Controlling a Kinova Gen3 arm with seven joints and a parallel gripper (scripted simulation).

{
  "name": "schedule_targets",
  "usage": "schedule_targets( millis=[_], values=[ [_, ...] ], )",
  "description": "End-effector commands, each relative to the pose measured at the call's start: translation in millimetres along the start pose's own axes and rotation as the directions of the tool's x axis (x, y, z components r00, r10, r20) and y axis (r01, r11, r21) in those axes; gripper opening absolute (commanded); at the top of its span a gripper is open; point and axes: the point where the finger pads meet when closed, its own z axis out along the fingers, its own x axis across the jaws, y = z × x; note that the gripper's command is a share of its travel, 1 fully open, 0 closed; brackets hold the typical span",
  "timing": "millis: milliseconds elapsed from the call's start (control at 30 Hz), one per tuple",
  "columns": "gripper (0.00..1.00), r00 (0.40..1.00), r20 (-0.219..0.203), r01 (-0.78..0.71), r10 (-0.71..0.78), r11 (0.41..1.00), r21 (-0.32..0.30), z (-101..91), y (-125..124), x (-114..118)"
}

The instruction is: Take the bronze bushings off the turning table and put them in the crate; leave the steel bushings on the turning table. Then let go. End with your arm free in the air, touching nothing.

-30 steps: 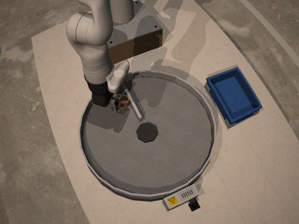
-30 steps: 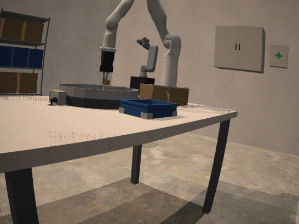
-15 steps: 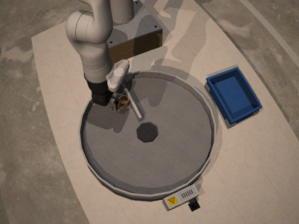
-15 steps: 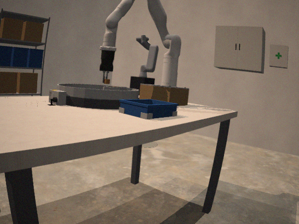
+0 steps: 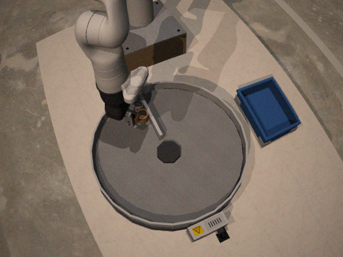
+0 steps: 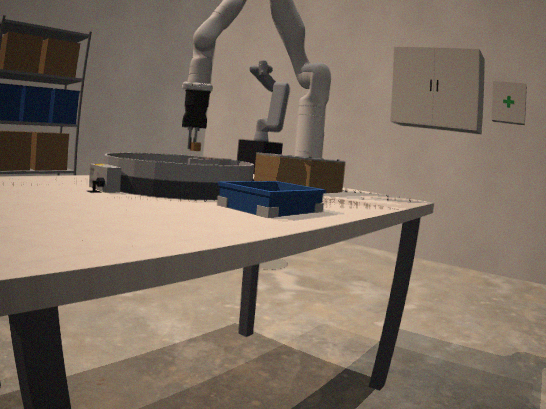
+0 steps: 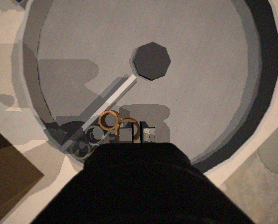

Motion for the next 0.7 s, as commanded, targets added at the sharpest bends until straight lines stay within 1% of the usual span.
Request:
schedule_targets(
  millis=[0, 67, 467, 633, 667],
  values=[
    [0.00, 1.000, -0.007, 0.001, -0.001, 1.000, 0.003, -9.4, -1, 2],
    [0.00, 1.000, -0.007, 0.001, -0.001, 1.000, 0.003, -16.3, -1, 2],
    [0.00, 1.000, -0.007, 0.001, -0.001, 1.000, 0.003, -16.3, -1, 2],
    [0.00, 1.000, -0.007, 0.001, -0.001, 1.000, 0.003, -33.3, -1, 2],
    [0.00, 1.000, -0.007, 0.001, -0.001, 1.000, 0.003, -33.3, -1, 2]
  ],
)
